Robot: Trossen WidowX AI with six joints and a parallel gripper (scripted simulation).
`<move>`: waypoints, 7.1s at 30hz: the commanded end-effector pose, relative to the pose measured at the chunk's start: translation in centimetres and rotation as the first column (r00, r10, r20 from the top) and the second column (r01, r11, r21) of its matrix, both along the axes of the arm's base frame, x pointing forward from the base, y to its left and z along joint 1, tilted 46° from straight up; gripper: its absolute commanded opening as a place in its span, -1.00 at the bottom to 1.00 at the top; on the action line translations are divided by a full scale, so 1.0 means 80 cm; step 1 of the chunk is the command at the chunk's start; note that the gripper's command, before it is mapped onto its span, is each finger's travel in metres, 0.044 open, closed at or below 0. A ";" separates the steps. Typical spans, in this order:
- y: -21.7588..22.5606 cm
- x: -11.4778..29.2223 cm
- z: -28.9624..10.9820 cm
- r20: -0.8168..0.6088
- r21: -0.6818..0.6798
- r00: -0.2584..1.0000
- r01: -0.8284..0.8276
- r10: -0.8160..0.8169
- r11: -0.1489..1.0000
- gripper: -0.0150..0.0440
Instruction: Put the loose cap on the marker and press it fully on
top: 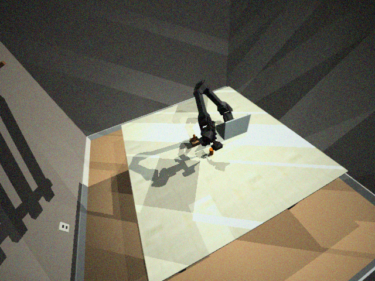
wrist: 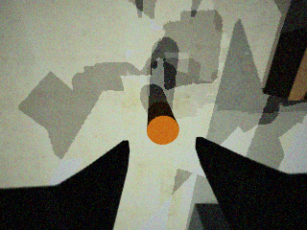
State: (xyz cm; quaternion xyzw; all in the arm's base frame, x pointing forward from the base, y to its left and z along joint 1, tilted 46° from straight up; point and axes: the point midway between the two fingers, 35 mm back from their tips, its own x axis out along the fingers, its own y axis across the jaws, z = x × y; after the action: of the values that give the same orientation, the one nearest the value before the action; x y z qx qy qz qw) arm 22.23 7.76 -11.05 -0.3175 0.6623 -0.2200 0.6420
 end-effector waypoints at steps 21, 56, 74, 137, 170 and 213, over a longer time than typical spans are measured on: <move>-0.037 0.001 -0.033 -0.006 -0.010 1.000 -0.005 0.005 1.000 0.38; -0.045 0.005 -0.049 0.007 0.012 1.000 0.003 -0.003 1.000 -0.49; -0.004 -0.001 -0.002 -0.007 -0.009 1.000 -0.004 0.004 1.000 -0.49; -0.103 0.090 0.177 -0.006 -0.017 1.000 -0.005 0.005 1.000 -0.49; -0.142 0.091 0.140 -0.006 -0.020 1.000 -0.004 0.004 1.000 -0.49; -0.082 0.089 0.197 0.055 -0.013 0.997 0.056 -0.055 0.998 -0.16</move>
State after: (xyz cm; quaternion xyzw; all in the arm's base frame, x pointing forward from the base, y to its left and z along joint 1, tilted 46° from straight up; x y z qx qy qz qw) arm 29.34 1.20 4.76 -0.2981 0.6531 -0.2493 0.6500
